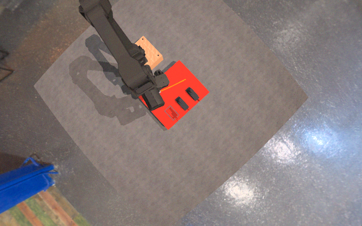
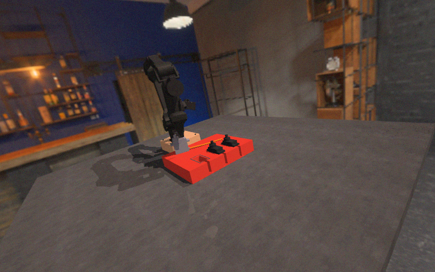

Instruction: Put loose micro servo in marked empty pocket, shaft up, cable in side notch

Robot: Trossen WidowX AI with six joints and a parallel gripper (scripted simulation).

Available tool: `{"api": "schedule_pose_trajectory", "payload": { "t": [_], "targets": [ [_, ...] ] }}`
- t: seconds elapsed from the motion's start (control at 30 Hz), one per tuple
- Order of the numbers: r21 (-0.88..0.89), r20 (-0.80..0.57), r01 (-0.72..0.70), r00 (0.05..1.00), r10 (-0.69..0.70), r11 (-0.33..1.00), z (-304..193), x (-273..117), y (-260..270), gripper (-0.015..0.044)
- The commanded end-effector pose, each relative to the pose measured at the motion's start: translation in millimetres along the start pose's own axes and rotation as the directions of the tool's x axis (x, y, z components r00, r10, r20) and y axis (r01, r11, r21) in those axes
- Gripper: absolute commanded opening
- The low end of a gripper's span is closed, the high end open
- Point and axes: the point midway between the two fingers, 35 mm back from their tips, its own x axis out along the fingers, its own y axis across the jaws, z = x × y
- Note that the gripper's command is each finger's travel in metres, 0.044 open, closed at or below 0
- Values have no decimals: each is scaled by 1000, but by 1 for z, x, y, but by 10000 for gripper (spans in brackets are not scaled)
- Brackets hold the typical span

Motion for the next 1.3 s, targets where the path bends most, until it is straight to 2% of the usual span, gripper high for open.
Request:
{"api": "schedule_pose_trajectory", "payload": {
  "t": [0.0, 0.53, 0.97, 1.13, 1.2, 1.27],
  "targets": [
    [-6, 6, 2, 1000, -2, 1000, 1, 7, 0, 440],
    [-6, 5, 2, 1000, -2, 1000, 1, 27, 0, 440],
    [-6, 5, 2, 1000, -2, 1000, 1, 27, 0, 99],
    [-6, 5, 2, 1000, -2, 1000, 1, 27, 0, 65],
    [-6, 6, 2, 1000, -2, 1000, 1, 24, 0, 13],
    [-6, 6, 2, 1000, -2, 1000, 1, 19, -1, 0]
  ]
}}
